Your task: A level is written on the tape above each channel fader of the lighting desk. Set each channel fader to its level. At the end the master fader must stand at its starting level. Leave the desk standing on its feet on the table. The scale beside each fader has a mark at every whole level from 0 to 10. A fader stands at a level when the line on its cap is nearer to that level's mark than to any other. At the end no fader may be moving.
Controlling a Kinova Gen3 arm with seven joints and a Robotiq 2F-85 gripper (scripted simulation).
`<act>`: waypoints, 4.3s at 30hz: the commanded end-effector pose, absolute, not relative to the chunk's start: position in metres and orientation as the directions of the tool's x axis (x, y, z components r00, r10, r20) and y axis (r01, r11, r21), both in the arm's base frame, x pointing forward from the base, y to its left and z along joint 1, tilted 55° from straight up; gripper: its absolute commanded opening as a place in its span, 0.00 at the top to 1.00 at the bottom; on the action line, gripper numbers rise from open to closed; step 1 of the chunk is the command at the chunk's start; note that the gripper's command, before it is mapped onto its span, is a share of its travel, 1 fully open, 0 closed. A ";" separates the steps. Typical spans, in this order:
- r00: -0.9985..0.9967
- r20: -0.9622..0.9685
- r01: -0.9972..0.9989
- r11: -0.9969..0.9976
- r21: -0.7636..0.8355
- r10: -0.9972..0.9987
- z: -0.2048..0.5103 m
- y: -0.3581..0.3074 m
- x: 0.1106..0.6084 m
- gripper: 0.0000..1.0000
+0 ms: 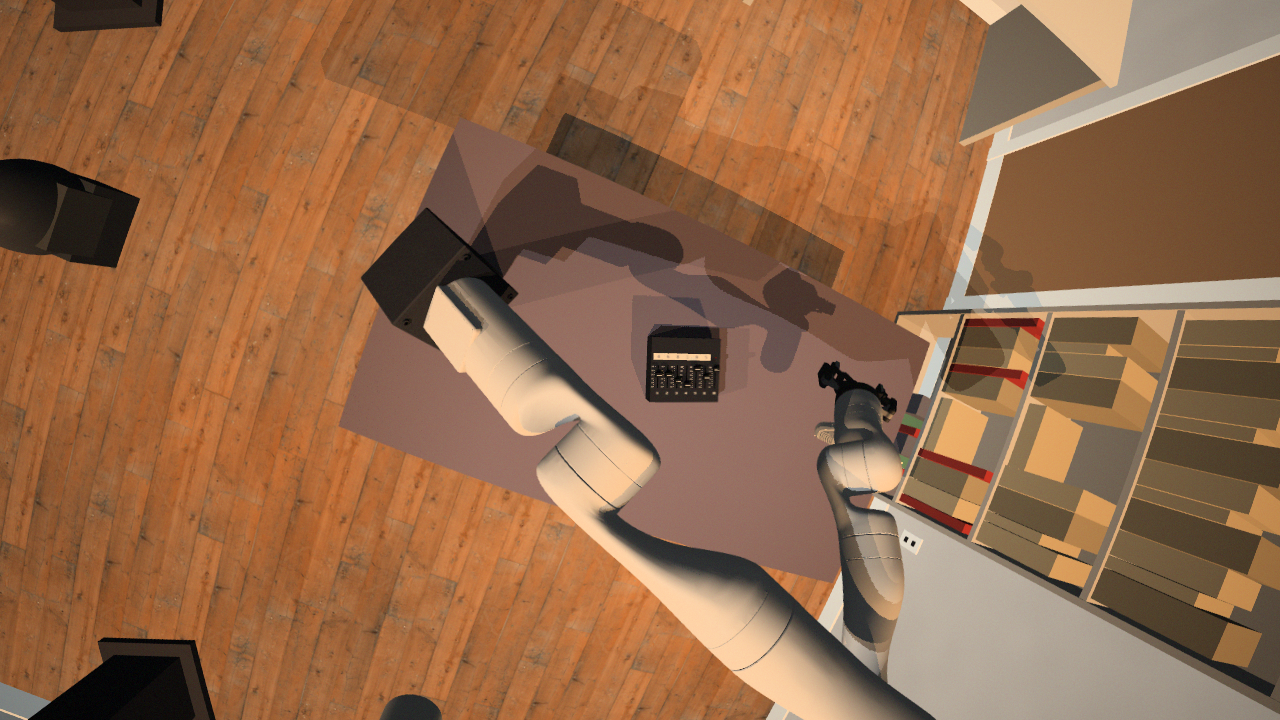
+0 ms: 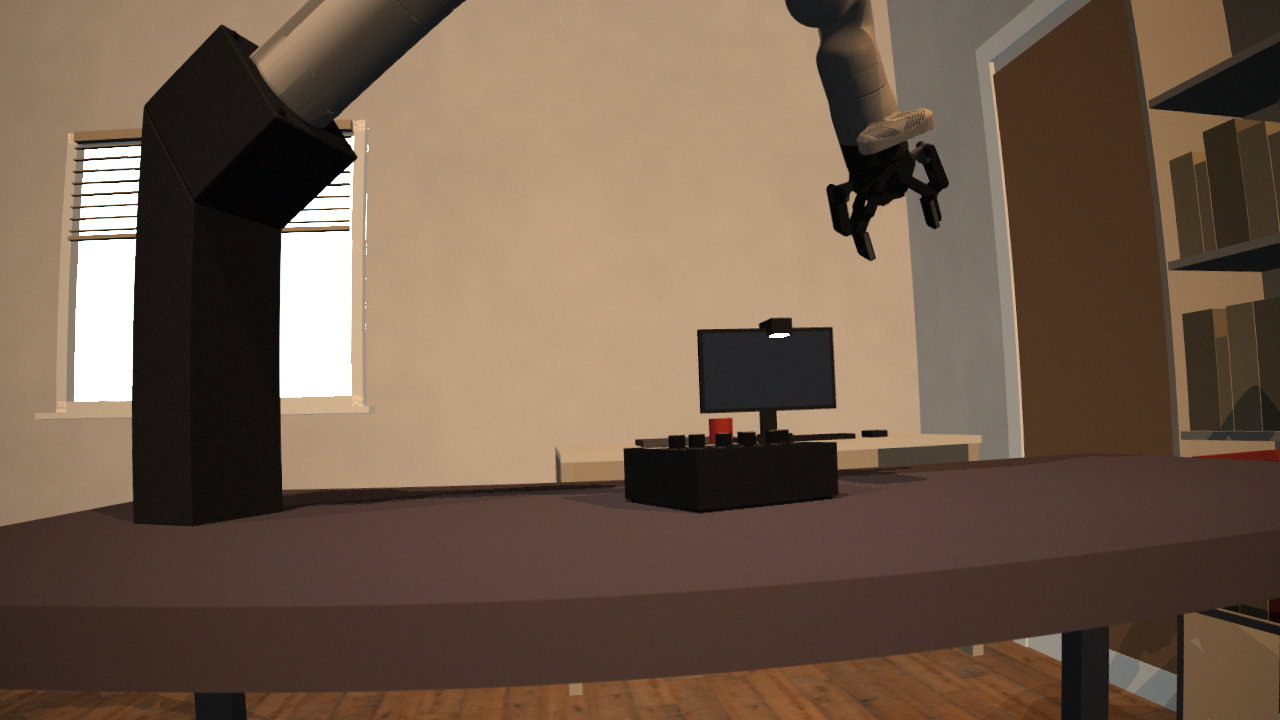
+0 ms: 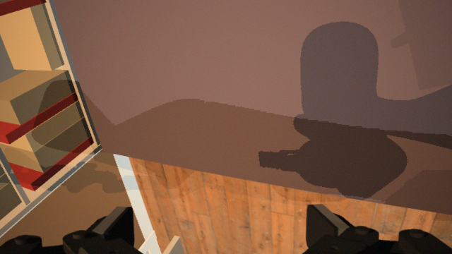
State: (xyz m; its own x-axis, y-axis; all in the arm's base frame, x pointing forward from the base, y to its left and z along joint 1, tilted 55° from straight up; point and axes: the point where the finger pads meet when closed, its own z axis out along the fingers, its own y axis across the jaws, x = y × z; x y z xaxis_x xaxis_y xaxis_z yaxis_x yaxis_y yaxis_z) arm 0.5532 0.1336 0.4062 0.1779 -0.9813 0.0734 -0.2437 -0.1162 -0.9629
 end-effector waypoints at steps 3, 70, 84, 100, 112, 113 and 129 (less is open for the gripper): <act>0.191 0.071 -0.245 -0.118 -0.962 -0.979 0.404 0.141 0.551 0.00; -0.021 0.143 -0.434 -0.120 -0.893 -0.990 0.294 0.076 0.517 0.00; -0.043 0.154 -0.453 -0.118 -0.883 -0.987 0.284 0.068 0.512 0.00; -0.084 0.175 -0.489 -0.113 -0.865 -0.981 0.265 0.054 0.501 0.00; -0.120 0.196 -0.520 -0.107 -0.848 -0.973 0.248 0.040 0.489 0.00; -0.120 0.196 -0.520 -0.107 -0.848 -0.973 0.248 0.040 0.489 0.00; -0.151 0.216 -0.546 -0.101 -0.831 -0.965 0.235 0.027 0.479 0.00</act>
